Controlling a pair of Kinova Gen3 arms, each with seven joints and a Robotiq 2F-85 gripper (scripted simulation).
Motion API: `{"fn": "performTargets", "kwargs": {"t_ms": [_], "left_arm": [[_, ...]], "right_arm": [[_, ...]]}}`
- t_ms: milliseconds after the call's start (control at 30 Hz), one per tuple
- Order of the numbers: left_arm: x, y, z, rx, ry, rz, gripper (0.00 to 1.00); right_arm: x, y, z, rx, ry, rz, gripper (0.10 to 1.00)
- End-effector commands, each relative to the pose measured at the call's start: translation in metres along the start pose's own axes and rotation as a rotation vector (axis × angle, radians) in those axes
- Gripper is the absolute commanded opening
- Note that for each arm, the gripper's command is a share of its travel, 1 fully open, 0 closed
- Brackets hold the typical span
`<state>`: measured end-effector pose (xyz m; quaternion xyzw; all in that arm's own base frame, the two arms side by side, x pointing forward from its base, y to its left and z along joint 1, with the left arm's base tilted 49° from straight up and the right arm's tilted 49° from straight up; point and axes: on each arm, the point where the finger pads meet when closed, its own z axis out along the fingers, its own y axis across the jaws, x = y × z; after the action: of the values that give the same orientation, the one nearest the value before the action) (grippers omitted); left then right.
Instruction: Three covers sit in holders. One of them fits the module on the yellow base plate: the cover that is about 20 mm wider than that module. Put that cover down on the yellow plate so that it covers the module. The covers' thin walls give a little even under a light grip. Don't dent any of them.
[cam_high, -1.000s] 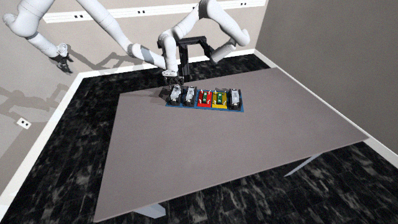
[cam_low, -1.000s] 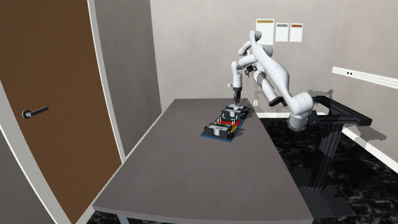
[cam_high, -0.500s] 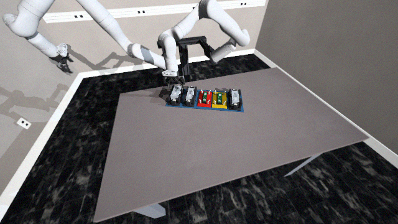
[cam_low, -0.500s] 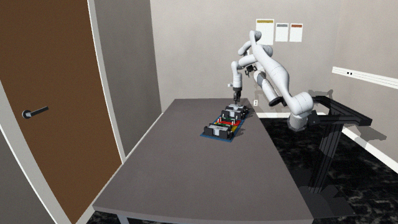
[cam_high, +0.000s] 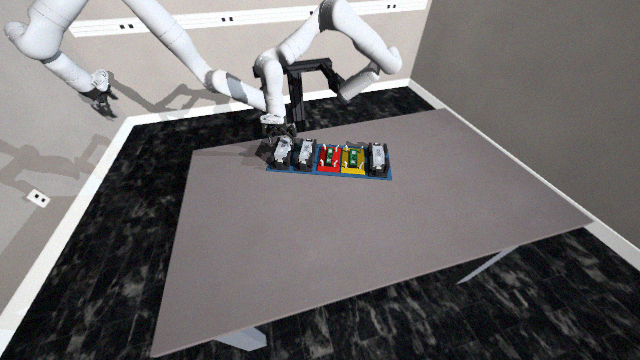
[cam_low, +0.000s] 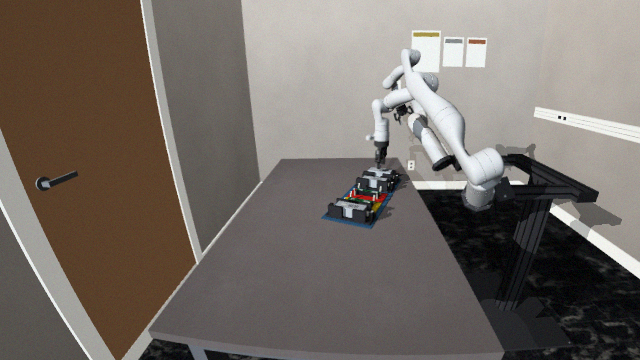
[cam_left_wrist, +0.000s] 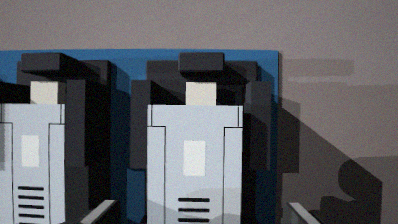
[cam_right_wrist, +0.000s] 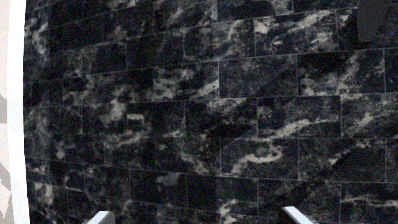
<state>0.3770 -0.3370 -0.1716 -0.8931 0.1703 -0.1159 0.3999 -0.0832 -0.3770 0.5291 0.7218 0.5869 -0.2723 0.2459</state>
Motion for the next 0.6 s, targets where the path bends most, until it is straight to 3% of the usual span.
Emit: {"fn": "performTargets", "kwargs": {"t_ms": [0,567], "left_arm": [[0.001,-0.0008,0.005,0.001,0.002,0.002,0.999],[0.001,-0.0008,0.005,0.001,0.002,0.002,0.999]], "right_arm": [[-0.0003,-0.0004,-0.0004,0.0,-0.001,0.001,0.999],[-0.0003,-0.0004,-0.0004,0.0,-0.001,0.001,0.999]]}}
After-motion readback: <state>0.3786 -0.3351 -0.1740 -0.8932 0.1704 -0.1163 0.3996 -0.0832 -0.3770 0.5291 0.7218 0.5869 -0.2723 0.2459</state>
